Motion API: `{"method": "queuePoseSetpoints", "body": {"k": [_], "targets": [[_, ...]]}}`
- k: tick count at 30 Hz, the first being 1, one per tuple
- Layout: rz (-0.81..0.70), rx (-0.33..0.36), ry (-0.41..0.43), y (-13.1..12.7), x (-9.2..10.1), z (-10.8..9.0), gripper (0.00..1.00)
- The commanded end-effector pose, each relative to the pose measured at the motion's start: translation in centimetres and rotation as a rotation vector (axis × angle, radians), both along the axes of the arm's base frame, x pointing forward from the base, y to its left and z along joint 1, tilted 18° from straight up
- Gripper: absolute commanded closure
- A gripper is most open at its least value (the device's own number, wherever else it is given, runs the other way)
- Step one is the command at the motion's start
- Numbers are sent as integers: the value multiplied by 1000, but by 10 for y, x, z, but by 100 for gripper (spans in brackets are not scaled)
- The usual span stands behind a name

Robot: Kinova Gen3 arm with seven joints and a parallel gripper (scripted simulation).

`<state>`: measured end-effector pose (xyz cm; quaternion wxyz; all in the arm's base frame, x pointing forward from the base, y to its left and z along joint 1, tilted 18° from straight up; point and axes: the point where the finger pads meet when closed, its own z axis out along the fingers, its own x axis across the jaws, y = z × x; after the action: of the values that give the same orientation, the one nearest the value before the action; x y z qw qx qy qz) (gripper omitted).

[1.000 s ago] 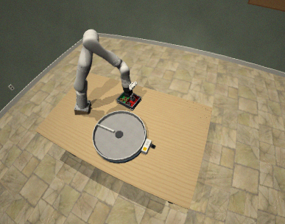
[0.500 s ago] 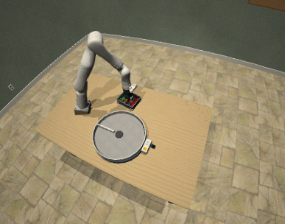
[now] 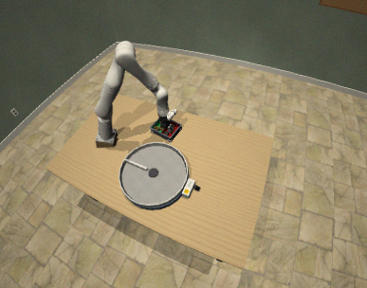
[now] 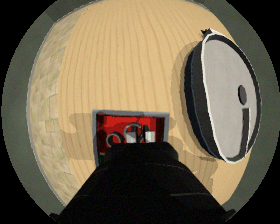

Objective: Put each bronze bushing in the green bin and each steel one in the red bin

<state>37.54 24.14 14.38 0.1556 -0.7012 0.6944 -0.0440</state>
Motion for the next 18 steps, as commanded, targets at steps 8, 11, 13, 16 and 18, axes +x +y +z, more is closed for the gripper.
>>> {"method": "queuePoseSetpoints", "body": {"k": [8, 11, 13, 16, 18], "targets": [[3, -1, 3, 1, -1, -2, 100], [3, -1, 3, 1, 0, -5, 100], [3, -1, 3, 2, 1, -7, 100], [3, -1, 3, 2, 1, -7, 100], [3, -1, 3, 2, 1, -8, 100]]}}
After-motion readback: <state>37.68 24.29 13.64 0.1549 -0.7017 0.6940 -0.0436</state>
